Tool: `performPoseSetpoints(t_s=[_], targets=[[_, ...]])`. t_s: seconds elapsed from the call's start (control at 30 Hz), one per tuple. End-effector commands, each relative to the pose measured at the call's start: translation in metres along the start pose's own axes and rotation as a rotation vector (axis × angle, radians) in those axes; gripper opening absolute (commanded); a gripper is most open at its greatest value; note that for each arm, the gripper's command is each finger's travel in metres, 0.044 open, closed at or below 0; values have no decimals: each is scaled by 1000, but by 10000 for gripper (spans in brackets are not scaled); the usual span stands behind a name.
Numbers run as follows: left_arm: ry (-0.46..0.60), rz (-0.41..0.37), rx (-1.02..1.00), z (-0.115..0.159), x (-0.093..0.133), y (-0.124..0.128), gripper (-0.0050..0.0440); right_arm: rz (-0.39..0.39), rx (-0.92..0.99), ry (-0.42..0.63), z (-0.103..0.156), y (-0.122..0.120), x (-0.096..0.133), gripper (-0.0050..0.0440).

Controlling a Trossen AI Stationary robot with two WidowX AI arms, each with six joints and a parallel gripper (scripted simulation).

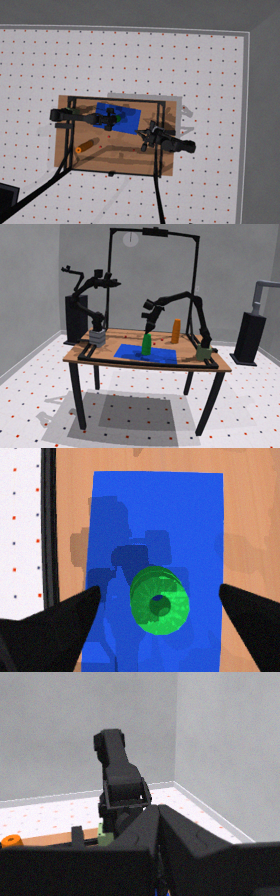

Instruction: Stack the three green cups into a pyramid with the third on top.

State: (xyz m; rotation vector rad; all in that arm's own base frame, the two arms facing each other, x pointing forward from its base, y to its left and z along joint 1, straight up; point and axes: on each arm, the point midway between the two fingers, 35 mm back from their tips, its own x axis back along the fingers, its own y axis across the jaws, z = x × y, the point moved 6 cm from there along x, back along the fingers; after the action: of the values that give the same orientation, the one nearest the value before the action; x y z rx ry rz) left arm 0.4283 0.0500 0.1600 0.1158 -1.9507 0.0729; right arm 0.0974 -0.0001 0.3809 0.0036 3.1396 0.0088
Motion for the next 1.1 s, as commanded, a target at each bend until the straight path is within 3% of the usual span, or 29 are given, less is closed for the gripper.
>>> performPoseSetpoints(t_s=[0.0, 0.33, 0.73, 0.9, 1.07], targets=[[27, 5, -2, 6, -13, -1, 440, -2, 6, 2, 0, 0, 0, 0], [33, 5, -1, 12, -28, -1, 440, -2, 6, 2, 0, 0, 0, 0], [34, 4, -1, 12, -29, -1, 440, -2, 6, 2, 0, 0, 0, 0], [34, 4, -1, 12, -29, -1, 320, -2, 6, 2, 0, 0, 0, 0], [34, 4, -1, 12, -29, -1, 300, -2, 6, 2, 0, 0, 0, 0]])
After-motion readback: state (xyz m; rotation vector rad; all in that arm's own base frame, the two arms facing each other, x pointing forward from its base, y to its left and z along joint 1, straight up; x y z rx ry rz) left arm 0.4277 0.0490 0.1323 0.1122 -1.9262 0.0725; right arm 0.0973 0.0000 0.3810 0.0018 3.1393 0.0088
